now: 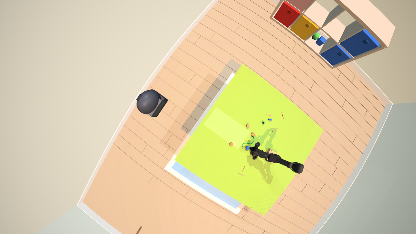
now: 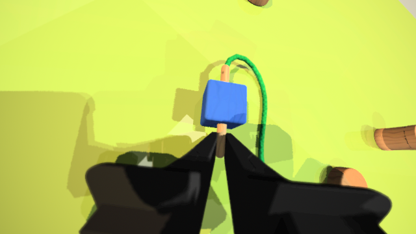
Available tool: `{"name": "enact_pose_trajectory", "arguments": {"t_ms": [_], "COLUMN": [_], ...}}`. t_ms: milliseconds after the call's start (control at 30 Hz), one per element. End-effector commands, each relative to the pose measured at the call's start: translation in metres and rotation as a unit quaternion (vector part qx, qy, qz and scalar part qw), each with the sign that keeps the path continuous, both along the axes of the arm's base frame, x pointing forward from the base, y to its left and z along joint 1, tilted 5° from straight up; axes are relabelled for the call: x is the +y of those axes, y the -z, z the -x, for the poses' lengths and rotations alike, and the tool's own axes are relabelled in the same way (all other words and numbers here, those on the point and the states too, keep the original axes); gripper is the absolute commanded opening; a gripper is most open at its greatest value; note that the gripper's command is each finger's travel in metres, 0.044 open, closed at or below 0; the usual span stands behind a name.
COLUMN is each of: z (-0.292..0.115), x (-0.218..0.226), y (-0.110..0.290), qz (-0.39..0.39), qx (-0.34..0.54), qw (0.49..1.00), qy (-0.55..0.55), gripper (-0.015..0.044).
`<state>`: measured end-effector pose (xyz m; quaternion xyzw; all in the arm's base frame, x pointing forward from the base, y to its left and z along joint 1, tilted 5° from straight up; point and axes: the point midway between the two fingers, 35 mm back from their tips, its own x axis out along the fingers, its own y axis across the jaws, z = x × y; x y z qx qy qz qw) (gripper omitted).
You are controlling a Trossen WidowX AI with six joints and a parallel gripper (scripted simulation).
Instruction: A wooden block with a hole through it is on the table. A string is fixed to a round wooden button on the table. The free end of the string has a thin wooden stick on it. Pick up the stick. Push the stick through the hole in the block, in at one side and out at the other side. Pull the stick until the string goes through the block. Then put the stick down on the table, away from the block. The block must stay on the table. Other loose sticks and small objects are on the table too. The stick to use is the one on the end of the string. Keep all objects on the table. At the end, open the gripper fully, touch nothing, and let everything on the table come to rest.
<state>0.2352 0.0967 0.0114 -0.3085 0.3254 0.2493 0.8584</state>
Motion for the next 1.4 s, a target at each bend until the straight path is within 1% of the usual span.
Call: {"name": "enact_pose_trajectory", "arguments": {"t_ms": [0, 1367], "z": [0.004, 0.04], "x": [-0.003, -0.036], "y": [0.003, 0.005], "qz": [0.0, 0.013], "qx": [0.0, 0.001], "qw": [1.0, 1.0], "qy": [-0.001, 0.006], "gripper": [0.0, 0.0]}}
